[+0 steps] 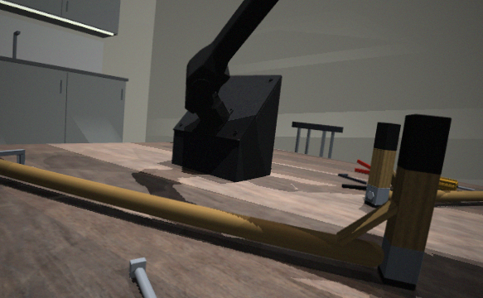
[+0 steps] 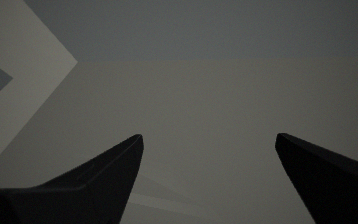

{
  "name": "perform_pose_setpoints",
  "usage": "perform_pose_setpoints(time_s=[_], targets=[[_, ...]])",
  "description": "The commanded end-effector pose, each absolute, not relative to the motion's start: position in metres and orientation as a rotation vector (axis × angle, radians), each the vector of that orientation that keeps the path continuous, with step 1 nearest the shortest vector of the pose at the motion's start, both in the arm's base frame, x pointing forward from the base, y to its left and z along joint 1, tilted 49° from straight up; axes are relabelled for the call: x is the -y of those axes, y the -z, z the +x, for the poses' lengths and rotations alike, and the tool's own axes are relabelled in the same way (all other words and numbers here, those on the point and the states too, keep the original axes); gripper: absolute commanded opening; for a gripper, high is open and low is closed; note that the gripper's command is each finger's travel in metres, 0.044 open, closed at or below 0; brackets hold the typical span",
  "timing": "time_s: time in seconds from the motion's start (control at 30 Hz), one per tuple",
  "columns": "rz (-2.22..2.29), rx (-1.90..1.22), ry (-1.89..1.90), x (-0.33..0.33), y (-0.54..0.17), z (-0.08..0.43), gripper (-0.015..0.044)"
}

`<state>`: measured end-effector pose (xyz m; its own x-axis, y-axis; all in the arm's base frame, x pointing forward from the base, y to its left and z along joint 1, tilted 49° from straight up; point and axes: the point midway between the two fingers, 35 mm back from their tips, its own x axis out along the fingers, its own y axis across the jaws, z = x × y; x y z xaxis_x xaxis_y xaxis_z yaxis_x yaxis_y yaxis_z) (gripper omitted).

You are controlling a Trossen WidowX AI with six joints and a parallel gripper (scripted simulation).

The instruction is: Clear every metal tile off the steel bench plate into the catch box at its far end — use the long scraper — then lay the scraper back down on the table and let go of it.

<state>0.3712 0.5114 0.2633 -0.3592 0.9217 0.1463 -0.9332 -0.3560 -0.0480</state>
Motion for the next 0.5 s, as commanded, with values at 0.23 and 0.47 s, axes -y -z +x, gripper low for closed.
perform_pose_setpoints(time_s=[0.23, 0.47], targets=[[0.132, 0.119, -1.905, -0.518, -0.265, 0.368, 0.044], [0.18, 0.043, -1.819, -0.535, -0.266, 0.36, 0.044]])
